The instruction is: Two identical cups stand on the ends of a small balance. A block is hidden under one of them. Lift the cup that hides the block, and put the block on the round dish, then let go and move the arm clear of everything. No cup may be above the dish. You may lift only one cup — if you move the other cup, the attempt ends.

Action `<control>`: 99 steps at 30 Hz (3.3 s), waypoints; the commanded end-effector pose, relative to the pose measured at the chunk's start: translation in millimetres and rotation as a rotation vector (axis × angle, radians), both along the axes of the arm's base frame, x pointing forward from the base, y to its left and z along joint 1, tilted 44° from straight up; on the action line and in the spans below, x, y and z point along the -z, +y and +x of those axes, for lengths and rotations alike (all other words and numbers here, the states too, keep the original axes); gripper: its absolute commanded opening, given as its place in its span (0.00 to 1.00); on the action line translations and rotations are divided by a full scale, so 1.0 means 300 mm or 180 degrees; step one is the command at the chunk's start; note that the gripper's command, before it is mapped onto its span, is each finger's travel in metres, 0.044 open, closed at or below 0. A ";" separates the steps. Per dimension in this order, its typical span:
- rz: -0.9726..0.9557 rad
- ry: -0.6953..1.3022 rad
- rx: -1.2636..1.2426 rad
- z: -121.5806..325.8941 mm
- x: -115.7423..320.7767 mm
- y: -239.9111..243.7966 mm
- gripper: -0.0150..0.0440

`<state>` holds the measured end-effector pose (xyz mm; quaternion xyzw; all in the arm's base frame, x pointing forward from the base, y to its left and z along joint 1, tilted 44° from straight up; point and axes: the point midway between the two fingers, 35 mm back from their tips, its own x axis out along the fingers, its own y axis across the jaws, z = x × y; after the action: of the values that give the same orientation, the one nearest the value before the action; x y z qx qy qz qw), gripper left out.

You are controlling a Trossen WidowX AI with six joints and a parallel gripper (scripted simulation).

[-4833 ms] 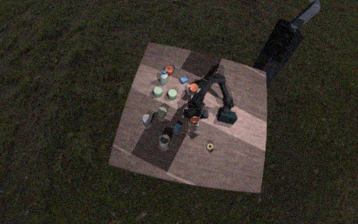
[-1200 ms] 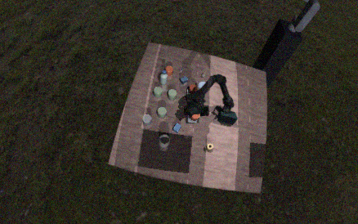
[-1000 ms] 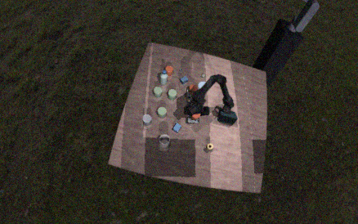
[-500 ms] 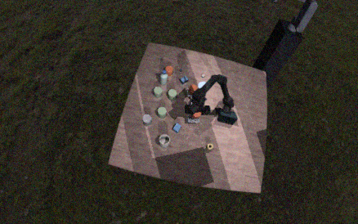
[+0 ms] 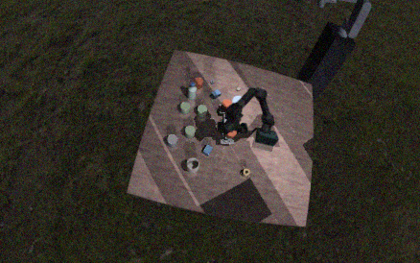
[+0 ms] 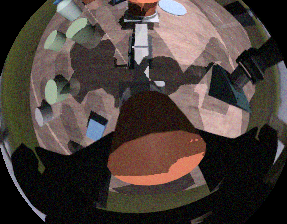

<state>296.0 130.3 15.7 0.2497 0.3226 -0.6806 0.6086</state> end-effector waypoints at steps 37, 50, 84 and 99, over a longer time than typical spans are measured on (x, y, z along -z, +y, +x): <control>0.0000 0.0000 -0.0001 0.000 0.001 -0.001 0.25; 0.0007 -0.0004 -0.0001 -0.001 0.018 0.005 0.25; 0.0030 -0.0022 0.0005 -0.127 0.578 0.016 0.25; 0.0028 -0.0023 0.0005 -0.135 0.624 -0.026 0.25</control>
<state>255.9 127.0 -167.7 0.2563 0.3234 -0.6793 0.6068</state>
